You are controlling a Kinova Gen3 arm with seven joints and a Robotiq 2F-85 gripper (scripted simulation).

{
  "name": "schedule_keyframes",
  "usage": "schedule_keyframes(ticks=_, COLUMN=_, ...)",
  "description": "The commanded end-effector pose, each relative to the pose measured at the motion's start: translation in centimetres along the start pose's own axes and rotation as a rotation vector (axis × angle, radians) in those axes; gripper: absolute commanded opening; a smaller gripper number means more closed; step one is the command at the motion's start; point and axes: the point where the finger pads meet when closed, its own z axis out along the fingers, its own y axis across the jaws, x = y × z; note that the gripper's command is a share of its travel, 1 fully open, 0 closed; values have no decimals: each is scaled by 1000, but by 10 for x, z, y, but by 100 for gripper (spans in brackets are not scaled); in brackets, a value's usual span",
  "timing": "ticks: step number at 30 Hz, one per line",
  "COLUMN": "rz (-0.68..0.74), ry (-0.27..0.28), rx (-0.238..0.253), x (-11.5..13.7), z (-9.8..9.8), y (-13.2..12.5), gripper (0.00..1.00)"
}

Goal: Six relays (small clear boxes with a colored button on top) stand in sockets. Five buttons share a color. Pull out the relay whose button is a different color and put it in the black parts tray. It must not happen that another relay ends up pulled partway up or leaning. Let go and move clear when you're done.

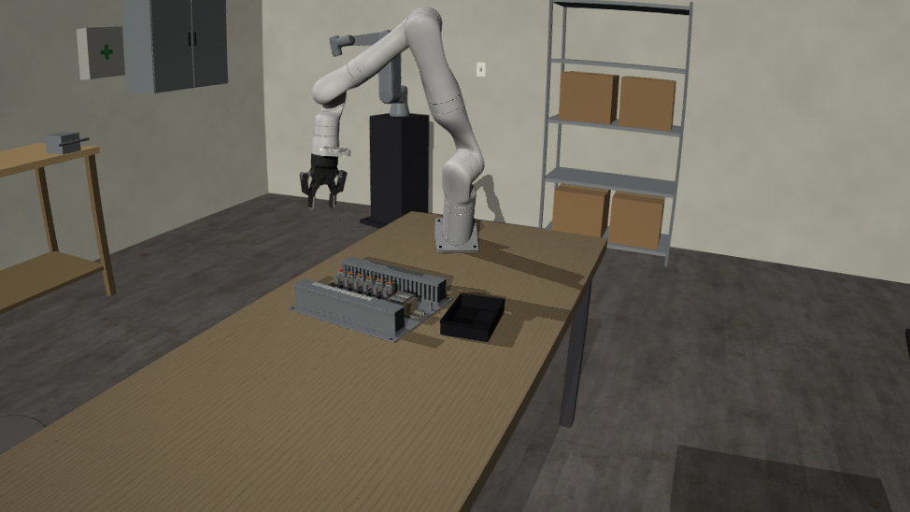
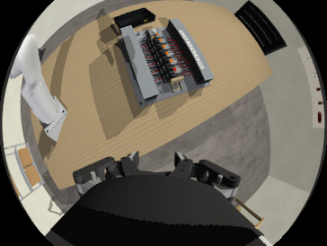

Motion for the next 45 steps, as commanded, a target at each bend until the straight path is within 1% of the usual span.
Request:
schedule_keyframes(ticks=1, rz=-30, ry=4, rx=10, x=9, z=5, y=7, gripper=61)
schedule_keyframes(ticks=8, rz=-127, ry=13, rx=35, x=42, z=19, y=30, gripper=61)
schedule_keyframes(ticks=16, rz=-221, ry=22, rx=54, x=77, z=32, y=49, gripper=61)
schedule_keyframes(ticks=18, rz=-221, ry=22, rx=54, x=77, z=32, y=49, gripper=61)
schedule_keyframes(ticks=26, rz=-295, ry=31, rx=66, x=107, z=41, y=62, gripper=61)
schedule_keyframes(ticks=33, rz=-341, ry=38, rx=72, x=127, z=47, y=69, gripper=61)
schedule_keyframes(ticks=35, rz=-341, ry=38, rx=72, x=127, z=47, y=69, gripper=61)
schedule_keyframes(ticks=45, rz=-380, ry=43, rx=77, x=144, z=52, y=75, gripper=61)
